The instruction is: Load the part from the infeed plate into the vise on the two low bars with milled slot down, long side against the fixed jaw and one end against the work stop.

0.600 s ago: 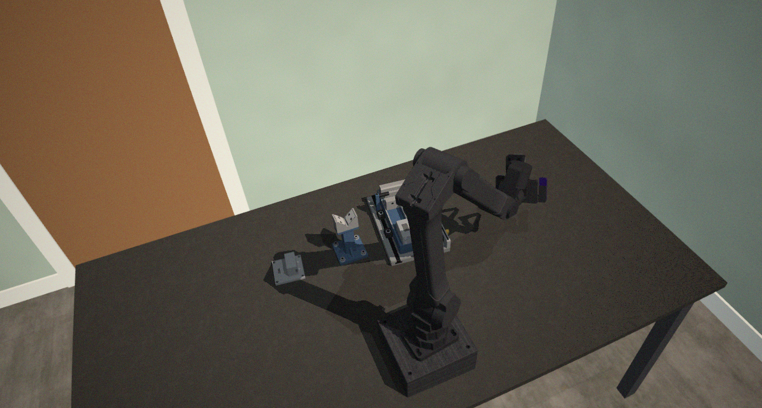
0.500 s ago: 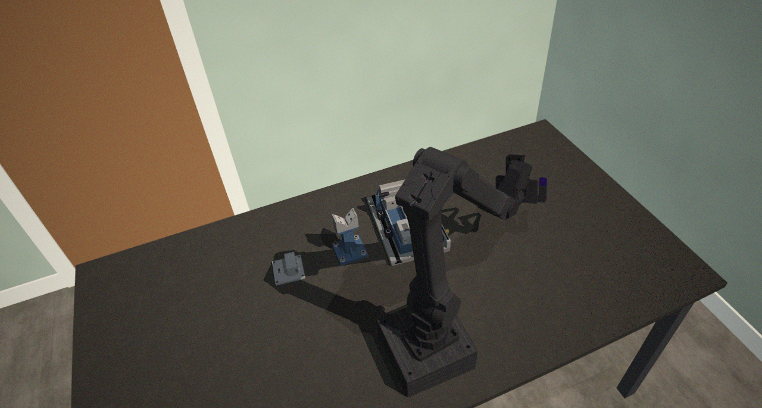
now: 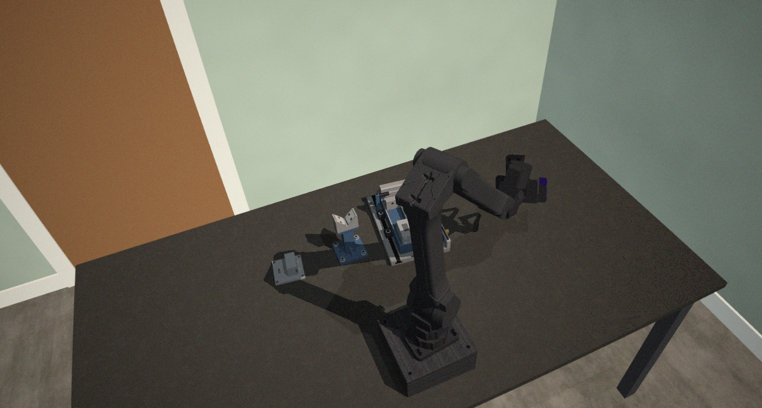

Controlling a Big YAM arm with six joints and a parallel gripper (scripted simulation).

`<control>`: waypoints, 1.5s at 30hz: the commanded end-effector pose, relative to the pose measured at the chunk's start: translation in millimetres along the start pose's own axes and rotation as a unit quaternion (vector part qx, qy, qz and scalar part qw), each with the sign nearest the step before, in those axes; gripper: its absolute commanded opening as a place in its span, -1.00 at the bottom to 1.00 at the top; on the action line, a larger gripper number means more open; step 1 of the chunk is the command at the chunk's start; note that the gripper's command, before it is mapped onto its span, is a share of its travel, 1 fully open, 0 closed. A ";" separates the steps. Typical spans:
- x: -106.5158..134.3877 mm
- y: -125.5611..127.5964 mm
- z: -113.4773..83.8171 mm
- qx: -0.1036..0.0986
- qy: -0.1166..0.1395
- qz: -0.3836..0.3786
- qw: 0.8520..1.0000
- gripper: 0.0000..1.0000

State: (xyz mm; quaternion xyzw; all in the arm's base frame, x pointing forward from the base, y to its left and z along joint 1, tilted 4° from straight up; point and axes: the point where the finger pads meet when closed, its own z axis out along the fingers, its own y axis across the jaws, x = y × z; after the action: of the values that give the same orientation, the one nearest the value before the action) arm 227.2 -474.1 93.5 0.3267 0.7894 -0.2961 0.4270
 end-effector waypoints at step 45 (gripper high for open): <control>-11.6 420.9 -315.2 -0.425 0.087 -0.594 0.677 1.00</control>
State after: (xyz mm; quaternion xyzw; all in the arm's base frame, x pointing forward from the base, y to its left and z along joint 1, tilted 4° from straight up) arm 371.9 -22.5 152.1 -0.3446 0.9078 -0.1090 0.2127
